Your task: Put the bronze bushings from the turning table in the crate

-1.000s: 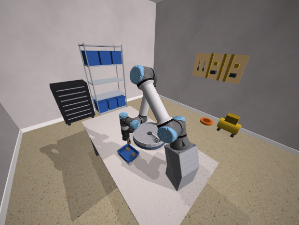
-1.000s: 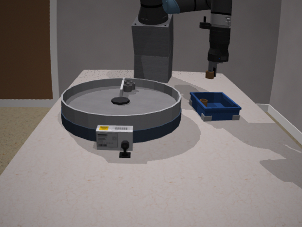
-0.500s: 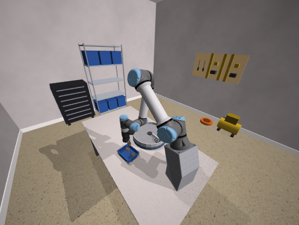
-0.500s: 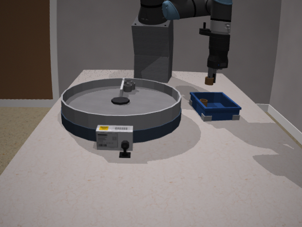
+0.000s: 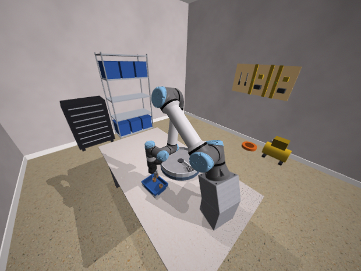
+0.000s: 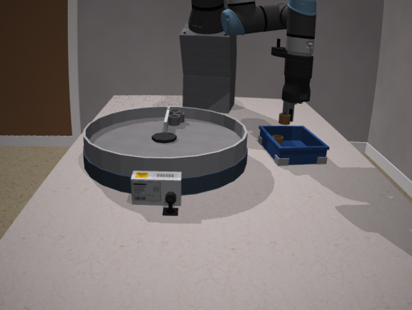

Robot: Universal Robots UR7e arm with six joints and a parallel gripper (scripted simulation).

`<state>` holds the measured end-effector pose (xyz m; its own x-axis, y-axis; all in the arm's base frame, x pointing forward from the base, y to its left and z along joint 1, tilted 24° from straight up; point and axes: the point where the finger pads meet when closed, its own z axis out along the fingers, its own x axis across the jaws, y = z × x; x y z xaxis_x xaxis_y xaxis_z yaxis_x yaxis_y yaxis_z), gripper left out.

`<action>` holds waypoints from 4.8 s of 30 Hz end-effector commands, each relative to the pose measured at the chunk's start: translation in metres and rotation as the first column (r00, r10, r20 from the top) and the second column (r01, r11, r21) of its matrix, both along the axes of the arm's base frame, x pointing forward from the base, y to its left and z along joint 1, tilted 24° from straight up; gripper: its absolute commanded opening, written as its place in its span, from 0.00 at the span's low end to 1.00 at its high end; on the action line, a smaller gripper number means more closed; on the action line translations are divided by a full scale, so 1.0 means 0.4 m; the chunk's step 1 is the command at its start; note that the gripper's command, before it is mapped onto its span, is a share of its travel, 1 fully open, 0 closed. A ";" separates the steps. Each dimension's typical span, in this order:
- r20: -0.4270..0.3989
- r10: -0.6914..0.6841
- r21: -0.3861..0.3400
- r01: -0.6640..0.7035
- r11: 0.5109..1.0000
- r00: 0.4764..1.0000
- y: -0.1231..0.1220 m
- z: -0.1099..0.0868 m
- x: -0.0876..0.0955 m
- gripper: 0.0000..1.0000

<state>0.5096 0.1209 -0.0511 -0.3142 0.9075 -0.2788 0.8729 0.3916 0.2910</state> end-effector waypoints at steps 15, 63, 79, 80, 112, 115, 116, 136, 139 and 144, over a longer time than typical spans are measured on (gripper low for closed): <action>0.002 0.000 0.000 0.000 1.000 1.000 -0.010 -0.066 0.030 0.00; 0.003 0.001 0.000 -0.001 1.000 1.000 -0.017 -0.107 0.048 0.00; 0.003 0.000 0.000 0.000 1.000 1.000 -0.020 -0.126 0.055 0.00; 0.003 0.000 0.000 0.000 1.000 1.000 -0.020 -0.126 0.055 0.00; 0.003 0.000 0.000 0.000 1.000 1.000 -0.026 -0.160 0.069 0.00; 0.003 0.000 0.000 0.000 1.000 1.000 -0.026 -0.164 0.071 0.00; 0.003 0.000 0.000 0.000 1.000 1.000 -0.026 -0.164 0.071 0.00; 0.003 0.000 0.000 0.000 1.000 1.000 -0.030 -0.183 0.078 0.00; 0.003 0.000 0.000 0.000 1.000 1.000 -0.030 -0.183 0.078 0.00; 0.003 0.000 0.000 0.000 1.000 1.000 -0.030 -0.186 0.079 0.00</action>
<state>0.5405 0.1089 -0.1250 -0.3140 0.9075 -0.2792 0.8725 0.3917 0.2920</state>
